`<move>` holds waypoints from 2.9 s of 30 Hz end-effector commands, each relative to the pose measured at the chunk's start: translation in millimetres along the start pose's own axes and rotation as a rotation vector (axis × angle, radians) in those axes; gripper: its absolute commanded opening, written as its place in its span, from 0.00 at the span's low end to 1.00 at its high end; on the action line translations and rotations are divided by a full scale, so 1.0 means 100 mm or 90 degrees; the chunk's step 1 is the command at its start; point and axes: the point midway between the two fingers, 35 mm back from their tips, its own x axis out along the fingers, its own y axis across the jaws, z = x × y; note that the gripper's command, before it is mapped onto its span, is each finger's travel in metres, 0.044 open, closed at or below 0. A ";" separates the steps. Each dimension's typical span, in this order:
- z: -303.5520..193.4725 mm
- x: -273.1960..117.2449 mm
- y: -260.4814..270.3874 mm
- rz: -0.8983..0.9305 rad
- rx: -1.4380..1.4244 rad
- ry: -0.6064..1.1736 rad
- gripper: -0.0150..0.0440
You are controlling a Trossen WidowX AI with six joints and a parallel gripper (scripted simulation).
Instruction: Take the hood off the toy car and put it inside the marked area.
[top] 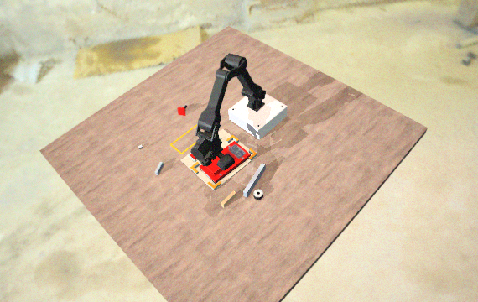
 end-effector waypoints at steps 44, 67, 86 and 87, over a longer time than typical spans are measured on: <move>0.00 -0.27 0.00 0.000 0.000 0.000 0.25; 0.01 -0.73 0.00 0.000 0.000 0.000 0.25; 0.11 -0.67 -0.78 -0.004 0.000 0.004 0.25; 0.11 -0.67 -0.83 -0.004 0.000 0.004 0.25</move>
